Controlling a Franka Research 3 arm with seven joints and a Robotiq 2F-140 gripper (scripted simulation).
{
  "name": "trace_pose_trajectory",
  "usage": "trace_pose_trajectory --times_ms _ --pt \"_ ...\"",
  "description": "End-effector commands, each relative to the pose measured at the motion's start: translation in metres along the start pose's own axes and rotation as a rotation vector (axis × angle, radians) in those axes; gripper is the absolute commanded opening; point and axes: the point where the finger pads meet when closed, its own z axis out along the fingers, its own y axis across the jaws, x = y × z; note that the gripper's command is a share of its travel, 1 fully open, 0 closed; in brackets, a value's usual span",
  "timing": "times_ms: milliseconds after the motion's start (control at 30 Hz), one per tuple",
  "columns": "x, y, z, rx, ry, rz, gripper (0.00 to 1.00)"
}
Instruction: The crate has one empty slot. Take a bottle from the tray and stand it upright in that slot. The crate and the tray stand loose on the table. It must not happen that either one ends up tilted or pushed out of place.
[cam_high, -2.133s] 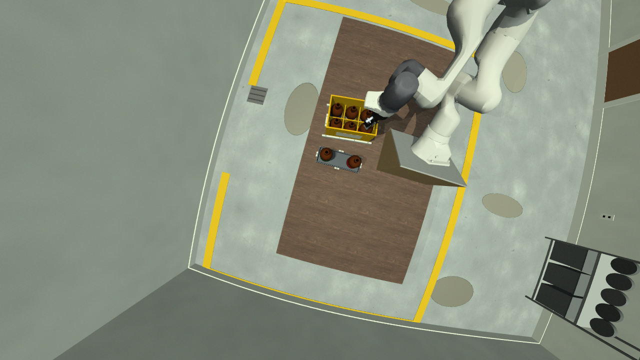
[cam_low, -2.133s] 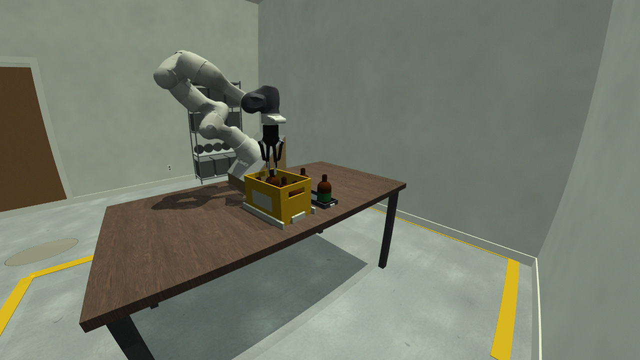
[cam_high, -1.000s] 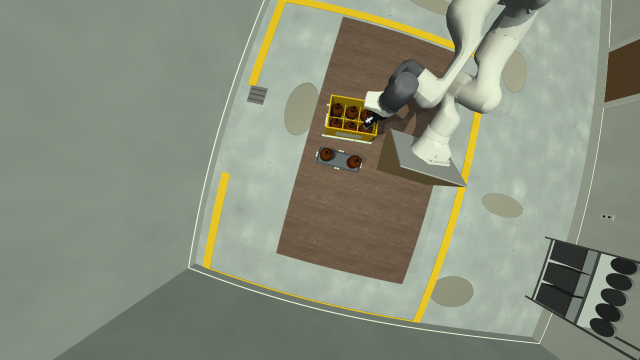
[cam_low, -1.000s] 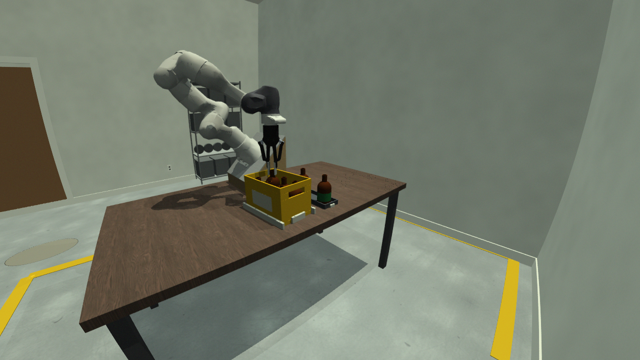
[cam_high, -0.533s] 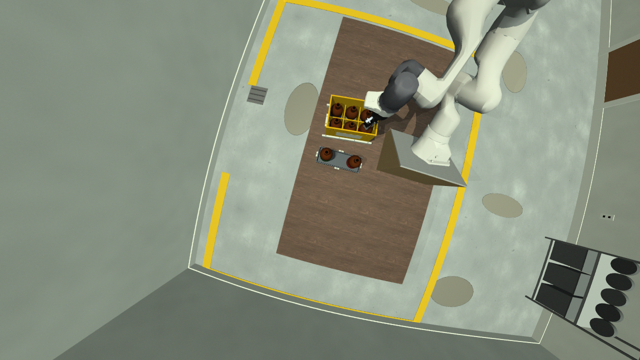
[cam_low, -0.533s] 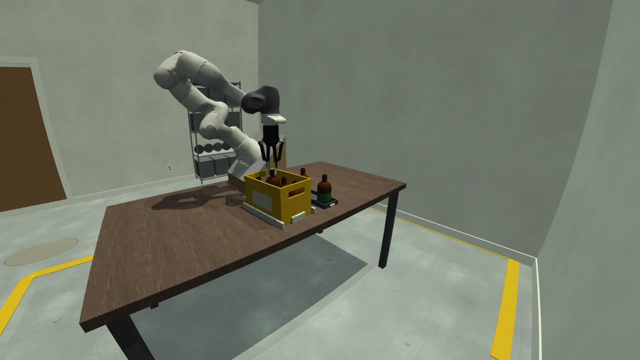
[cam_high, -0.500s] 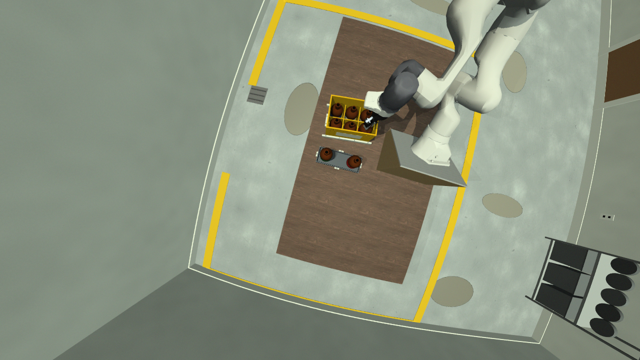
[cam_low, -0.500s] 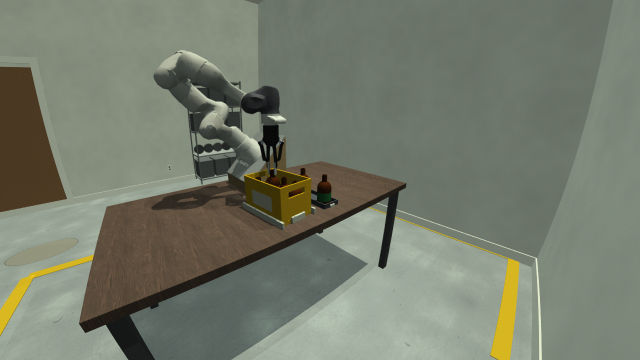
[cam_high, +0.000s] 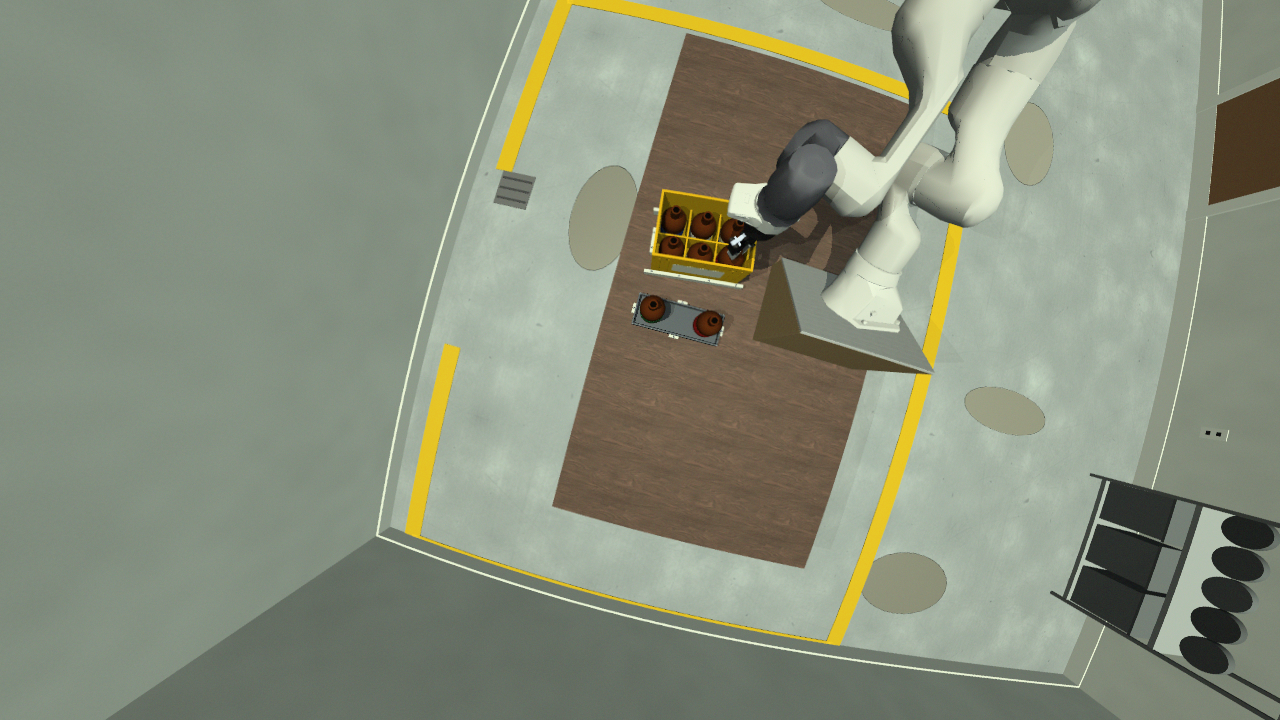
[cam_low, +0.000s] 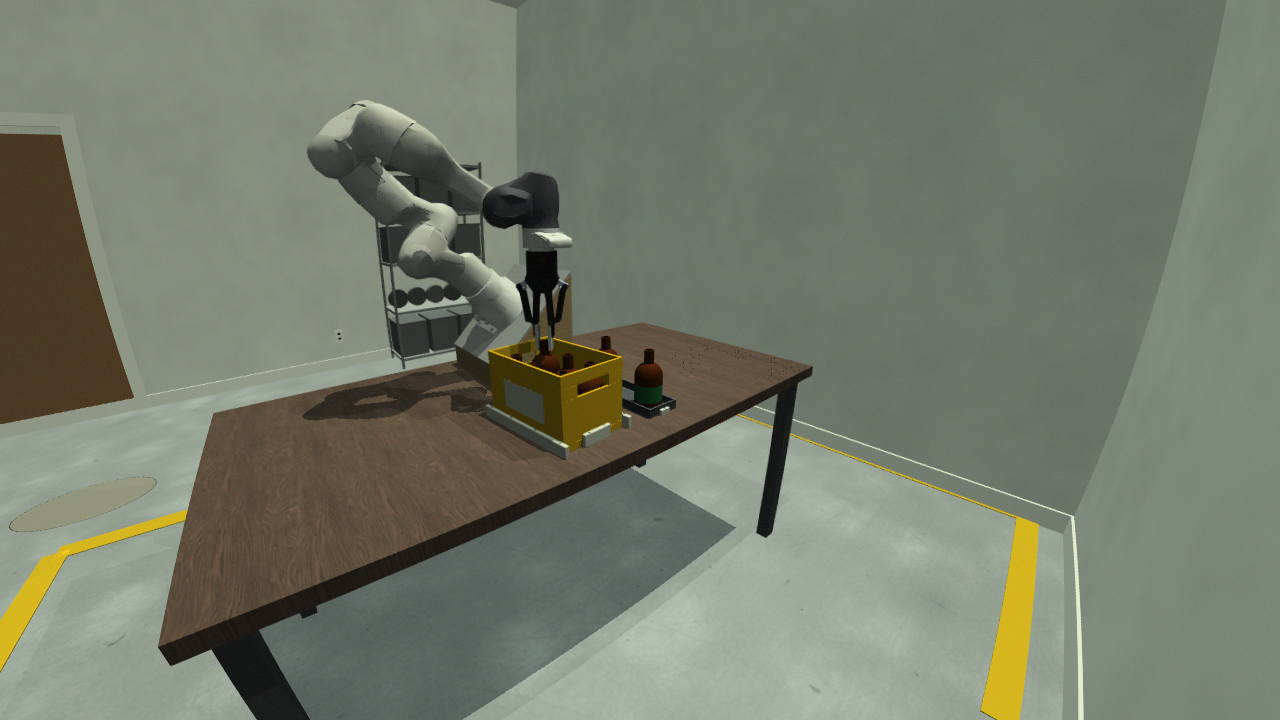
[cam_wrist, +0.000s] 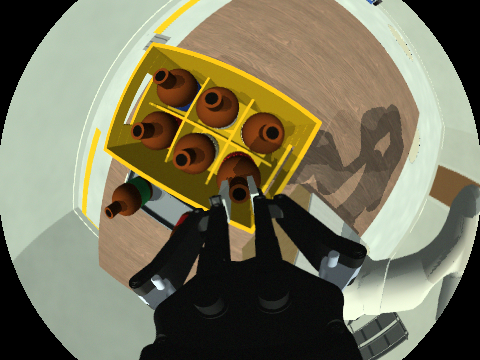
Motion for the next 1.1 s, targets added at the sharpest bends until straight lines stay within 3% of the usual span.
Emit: trace_pose_trajectory --times_ms 0,1067 --pt "0.000 -0.001 0.001 0.004 -0.001 0.006 0.00" --pt "0.000 -0.001 0.014 0.004 -0.001 0.006 0.00"
